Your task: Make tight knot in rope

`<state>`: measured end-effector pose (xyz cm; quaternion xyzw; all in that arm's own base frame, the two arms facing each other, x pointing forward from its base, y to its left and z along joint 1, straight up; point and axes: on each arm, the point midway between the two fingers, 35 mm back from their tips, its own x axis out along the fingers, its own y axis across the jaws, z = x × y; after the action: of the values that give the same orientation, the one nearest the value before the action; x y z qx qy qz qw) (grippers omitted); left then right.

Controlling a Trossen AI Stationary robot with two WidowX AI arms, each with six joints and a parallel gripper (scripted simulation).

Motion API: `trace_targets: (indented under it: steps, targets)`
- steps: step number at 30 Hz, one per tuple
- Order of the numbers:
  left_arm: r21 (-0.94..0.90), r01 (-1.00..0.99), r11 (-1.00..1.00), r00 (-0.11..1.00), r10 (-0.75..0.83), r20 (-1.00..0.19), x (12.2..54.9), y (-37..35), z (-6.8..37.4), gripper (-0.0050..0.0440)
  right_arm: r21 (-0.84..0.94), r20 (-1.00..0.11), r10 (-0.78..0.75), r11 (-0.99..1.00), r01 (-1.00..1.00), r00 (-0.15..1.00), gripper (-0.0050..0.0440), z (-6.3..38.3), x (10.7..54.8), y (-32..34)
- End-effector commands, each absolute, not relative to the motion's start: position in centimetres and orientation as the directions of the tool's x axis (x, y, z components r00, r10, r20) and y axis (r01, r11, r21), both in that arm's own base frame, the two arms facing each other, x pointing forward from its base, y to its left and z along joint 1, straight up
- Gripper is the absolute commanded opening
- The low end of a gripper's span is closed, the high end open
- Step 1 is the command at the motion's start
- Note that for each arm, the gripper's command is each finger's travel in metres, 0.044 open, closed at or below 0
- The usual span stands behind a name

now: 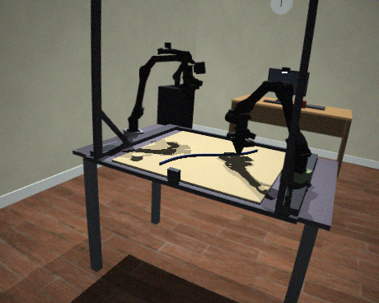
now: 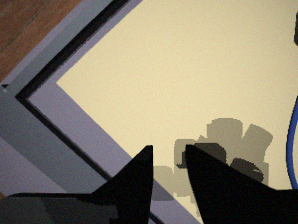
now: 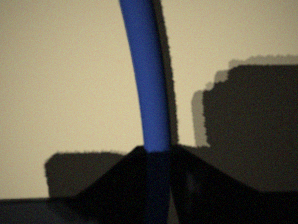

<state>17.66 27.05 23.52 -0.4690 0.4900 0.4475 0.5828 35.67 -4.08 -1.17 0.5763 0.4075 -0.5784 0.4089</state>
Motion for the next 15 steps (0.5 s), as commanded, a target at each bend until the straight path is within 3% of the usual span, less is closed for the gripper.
trace_targets:
  steps: [1, 15]
  targets:
    - [-0.12, -0.98, 0.159, 0.134, 0.079, -0.988, 17.7, 26.9, 24.2, 0.01, 0.025, -1.0, -0.003, -0.333, 0.943, 0.025, 0.0045, -0.3, 36.1, -4.6]
    - [-0.12, -0.98, 0.159, 0.134, 0.079, -0.988, 17.7, 26.9, 24.2, 0.01, 0.025, -1.0, -0.005, -0.333, 0.943, 0.025, 0.0045, -0.3, 35.5, -6.8]
